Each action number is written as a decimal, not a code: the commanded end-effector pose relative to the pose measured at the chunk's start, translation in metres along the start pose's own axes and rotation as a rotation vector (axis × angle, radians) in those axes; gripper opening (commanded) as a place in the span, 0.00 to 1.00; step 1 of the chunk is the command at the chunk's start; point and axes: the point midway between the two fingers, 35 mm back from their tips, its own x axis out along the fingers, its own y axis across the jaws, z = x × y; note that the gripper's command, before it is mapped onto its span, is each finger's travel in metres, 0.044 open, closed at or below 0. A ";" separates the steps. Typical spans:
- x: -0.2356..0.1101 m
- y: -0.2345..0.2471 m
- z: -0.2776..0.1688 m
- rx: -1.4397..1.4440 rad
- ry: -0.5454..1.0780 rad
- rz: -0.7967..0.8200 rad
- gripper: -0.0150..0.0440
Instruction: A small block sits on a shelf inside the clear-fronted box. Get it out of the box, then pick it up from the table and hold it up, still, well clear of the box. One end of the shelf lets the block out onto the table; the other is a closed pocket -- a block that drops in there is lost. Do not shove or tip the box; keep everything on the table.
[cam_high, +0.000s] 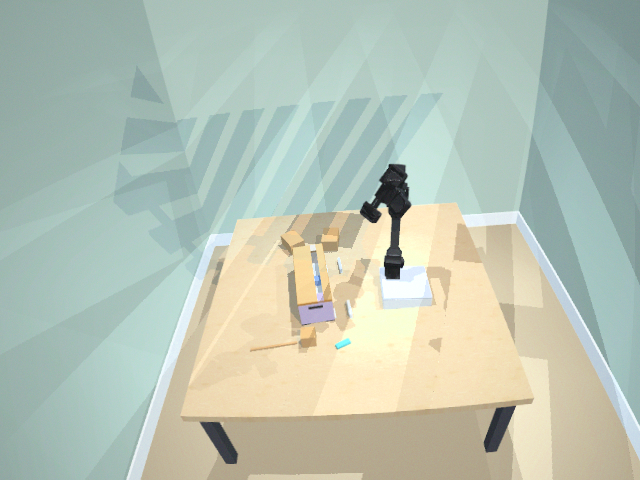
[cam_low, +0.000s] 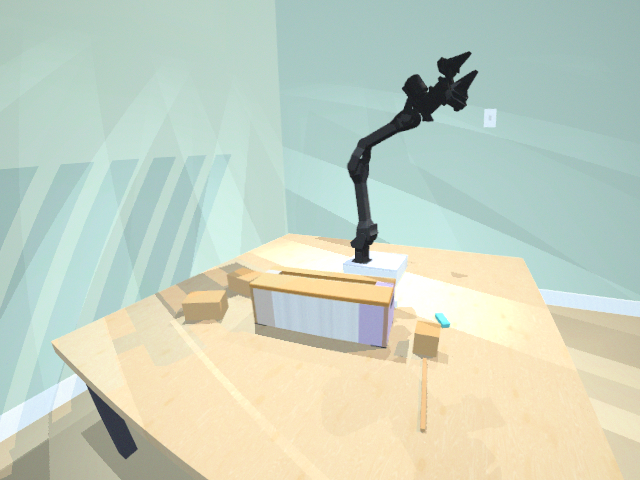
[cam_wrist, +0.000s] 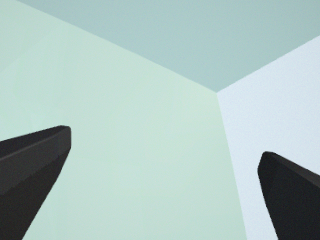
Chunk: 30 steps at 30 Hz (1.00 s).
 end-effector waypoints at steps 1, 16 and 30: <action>0.000 0.001 0.000 0.002 0.000 0.003 0.93; 0.004 0.206 -0.062 0.442 0.176 0.520 0.93; -0.099 0.376 -0.159 1.172 0.845 0.899 0.93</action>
